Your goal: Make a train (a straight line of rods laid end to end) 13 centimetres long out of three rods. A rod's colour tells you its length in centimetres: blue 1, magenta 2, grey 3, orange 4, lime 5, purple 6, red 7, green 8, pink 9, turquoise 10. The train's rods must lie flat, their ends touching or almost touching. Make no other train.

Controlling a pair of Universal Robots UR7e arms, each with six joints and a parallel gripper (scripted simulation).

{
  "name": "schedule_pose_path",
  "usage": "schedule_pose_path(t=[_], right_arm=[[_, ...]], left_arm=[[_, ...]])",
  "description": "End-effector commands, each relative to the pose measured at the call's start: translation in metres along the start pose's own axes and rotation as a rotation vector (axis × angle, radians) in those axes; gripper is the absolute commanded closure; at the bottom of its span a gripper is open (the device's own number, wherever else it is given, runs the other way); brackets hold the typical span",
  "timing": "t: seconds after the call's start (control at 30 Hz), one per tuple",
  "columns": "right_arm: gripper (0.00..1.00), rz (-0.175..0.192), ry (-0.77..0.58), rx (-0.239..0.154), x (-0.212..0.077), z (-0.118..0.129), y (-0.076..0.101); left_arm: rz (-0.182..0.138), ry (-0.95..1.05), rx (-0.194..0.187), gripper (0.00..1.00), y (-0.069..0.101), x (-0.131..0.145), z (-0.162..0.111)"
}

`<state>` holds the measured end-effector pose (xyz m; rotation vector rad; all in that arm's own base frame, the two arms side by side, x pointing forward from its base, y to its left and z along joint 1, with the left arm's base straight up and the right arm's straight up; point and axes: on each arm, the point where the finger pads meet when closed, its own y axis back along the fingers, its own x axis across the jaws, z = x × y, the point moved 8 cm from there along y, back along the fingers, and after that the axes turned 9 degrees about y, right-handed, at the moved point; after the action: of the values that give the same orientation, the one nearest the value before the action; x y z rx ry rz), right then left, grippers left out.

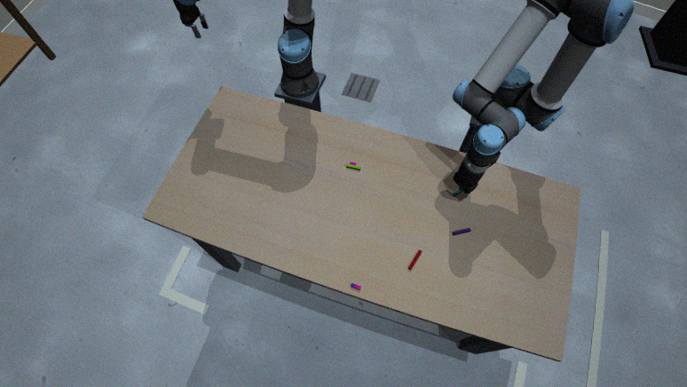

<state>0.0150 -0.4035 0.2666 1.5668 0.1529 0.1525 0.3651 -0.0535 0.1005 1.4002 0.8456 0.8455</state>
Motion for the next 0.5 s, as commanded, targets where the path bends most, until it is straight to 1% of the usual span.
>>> schedule_pose_path(t=[0.0,0.17,0.2,0.47], right_arm=[[0.0,0.0,0.0,-0.001,0.0,0.0002,0.0004],[0.0,0.0,0.0,-0.001,0.0,0.0002,0.0004],[0.0,0.0,0.0,-0.001,0.0,0.0002,0.0004],[0.0,0.0,0.0,-0.001,0.0,0.0002,0.0004]], left_arm=[[0.0,0.0,-0.001,0.46,0.0003,0.0,0.0003],[0.0,0.0,-0.001,0.46,0.0003,0.0,0.0003],[0.0,0.0,-0.001,0.76,0.0003,0.0,0.0003],[0.0,0.0,-0.001,0.76,0.0003,0.0,0.0003]])
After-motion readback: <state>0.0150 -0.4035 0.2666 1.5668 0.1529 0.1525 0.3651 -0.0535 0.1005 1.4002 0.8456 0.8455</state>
